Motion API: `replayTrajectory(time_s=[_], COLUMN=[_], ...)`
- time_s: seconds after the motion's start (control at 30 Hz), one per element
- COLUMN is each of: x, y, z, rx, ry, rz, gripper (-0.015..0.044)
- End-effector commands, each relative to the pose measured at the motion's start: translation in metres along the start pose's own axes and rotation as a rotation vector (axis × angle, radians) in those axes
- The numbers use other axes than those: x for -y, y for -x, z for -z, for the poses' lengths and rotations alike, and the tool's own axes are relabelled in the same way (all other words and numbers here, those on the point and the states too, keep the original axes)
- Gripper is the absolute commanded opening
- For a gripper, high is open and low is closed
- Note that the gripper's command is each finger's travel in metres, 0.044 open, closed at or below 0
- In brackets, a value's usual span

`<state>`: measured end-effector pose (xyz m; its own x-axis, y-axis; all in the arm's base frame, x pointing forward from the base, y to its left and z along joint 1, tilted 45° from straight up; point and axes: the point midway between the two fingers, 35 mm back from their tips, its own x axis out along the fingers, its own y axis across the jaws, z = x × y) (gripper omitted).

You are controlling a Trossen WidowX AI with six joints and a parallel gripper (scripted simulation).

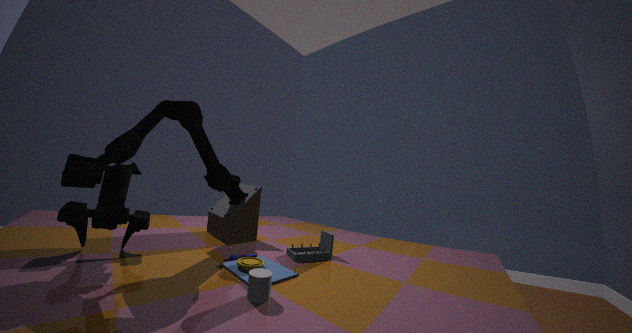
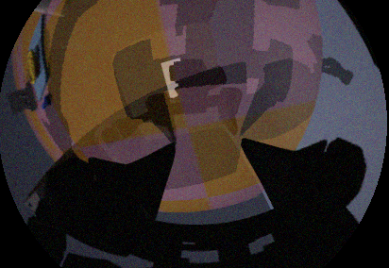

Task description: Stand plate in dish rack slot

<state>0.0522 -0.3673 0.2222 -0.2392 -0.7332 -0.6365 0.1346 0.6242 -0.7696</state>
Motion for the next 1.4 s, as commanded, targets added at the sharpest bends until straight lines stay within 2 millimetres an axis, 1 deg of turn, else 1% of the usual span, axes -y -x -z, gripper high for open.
replayTrajectory(time_s=[0.0,0.1,0.17,0.27,0.33,0.5,0.6,0.7,0.73,0.9,1.37], x=[-0.044,-0.082,-0.109,-0.149,-0.177,-0.243,-0.280,-0.313,-0.318,-0.319,-0.322], y=[0.006,0.016,0.024,0.040,0.051,0.083,0.103,0.121,0.124,0.125,0.104], z=[-0.049,-0.084,-0.104,-0.128,-0.141,-0.160,-0.163,-0.162,-0.161,-0.164,-0.171], rx=[0.049,0.080,0.097,0.118,0.132,0.169,0.197,0.231,0.238,0.240,0.240], ry=[-0.002,0.007,0.016,0.034,0.048,0.085,0.108,0.128,0.131,0.132,0.132], rz=[-0.059,-0.097,-0.116,-0.136,-0.143,-0.137,-0.119,-0.094,-0.089,-0.088,-0.089], gripper=[0.0400,0.0400,0.0400,0.0400,0.0400,0.0400,0.0400,0.0400,0.0400,0.0400,0.0400])
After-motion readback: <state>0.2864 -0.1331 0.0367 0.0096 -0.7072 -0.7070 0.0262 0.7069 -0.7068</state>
